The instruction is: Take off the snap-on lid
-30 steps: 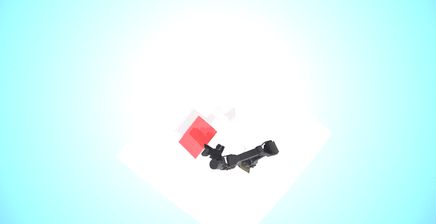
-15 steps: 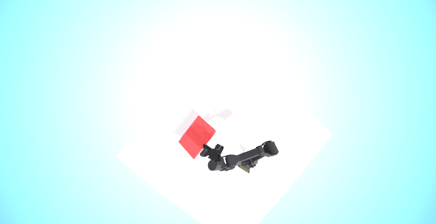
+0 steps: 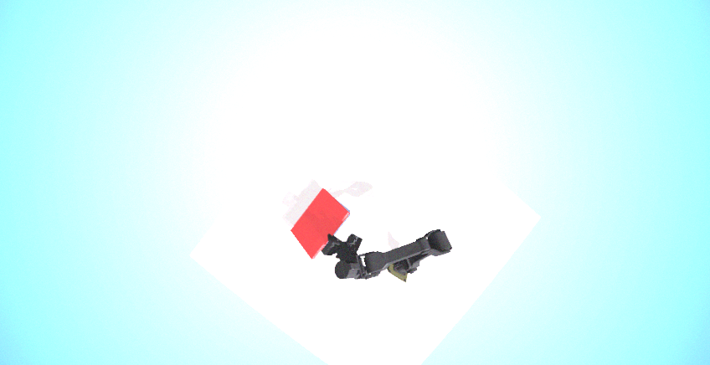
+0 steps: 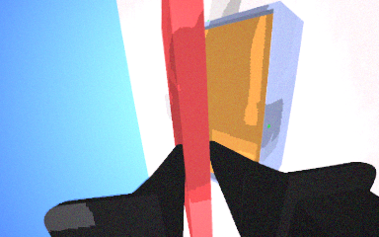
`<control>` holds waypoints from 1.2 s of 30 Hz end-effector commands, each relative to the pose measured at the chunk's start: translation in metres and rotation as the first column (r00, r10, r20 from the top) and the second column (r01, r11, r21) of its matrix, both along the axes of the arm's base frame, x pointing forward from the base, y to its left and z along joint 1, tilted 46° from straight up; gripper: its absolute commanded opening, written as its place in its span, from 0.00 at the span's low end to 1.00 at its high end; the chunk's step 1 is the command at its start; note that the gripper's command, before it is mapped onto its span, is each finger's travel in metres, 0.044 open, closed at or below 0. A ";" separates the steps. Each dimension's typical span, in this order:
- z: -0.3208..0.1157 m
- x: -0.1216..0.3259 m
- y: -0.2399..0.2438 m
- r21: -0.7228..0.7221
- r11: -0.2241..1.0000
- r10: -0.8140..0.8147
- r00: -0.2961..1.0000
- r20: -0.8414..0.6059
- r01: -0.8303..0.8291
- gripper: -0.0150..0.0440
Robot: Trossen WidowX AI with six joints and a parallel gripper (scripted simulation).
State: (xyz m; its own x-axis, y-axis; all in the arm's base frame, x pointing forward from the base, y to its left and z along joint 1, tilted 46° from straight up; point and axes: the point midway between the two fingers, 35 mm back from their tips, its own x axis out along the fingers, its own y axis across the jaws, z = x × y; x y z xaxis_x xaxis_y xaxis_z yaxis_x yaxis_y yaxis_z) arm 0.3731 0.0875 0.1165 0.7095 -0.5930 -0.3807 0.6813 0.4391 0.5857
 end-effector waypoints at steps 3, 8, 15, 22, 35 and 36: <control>0.008 0.008 0.007 0.003 1.000 0.002 1.000 0.009 -0.002 0.25; 0.013 0.012 0.011 0.003 1.000 0.002 1.000 0.009 -0.002 0.25; 0.019 0.017 0.017 0.003 1.000 0.002 1.000 0.009 -0.002 0.25; 0.026 0.017 0.024 0.003 1.000 0.002 1.000 0.008 -0.002 0.25; 0.037 0.018 0.036 0.003 1.000 0.002 1.000 0.008 -0.002 0.25; 0.038 0.019 0.037 0.003 1.000 0.002 1.000 0.008 -0.002 0.25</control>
State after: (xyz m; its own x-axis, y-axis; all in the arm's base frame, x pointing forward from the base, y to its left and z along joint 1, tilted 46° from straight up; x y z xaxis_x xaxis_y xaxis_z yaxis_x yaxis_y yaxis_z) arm 0.3907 0.1173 0.1491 0.7065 -0.5948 -0.3835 0.6848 0.4377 0.5827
